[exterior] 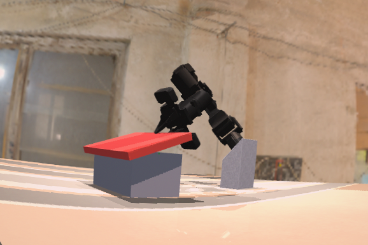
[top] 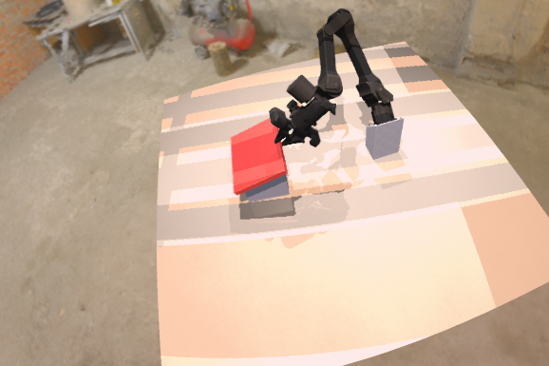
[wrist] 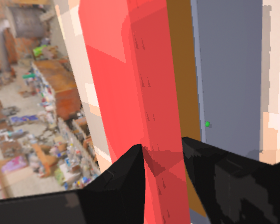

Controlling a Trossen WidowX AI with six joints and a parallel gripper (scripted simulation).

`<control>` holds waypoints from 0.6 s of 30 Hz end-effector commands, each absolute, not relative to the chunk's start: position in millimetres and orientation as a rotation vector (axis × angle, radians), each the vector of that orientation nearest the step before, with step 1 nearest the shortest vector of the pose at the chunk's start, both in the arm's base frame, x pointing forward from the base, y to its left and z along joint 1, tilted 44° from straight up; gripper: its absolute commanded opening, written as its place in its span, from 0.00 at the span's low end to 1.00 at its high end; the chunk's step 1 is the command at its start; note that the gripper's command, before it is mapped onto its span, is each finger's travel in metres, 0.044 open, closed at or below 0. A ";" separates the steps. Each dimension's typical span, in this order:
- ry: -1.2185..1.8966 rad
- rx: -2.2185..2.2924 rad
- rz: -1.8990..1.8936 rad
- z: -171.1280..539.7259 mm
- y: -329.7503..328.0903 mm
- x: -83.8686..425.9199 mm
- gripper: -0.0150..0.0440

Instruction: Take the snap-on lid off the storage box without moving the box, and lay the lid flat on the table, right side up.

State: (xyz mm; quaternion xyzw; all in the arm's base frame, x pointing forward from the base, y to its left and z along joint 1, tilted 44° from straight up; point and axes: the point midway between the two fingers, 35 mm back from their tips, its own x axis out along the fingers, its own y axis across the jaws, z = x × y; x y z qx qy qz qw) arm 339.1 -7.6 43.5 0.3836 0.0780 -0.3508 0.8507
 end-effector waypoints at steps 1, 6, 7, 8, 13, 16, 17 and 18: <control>0.157 0.814 -0.733 49.7 -3.4 342.9 0.25; 0.157 0.814 -0.733 54.7 0.9 345.9 0.25; 0.157 0.815 -0.733 55.7 1.7 346.5 0.25; 0.157 0.815 -0.733 56.7 2.6 347.2 0.25; 0.157 0.815 -0.733 61.7 6.8 350.7 0.25; 0.157 0.815 -0.733 64.8 9.2 353.0 0.25; 0.157 0.815 -0.733 65.8 10.1 353.8 0.25; 0.157 0.815 -0.732 66.8 10.9 354.6 0.25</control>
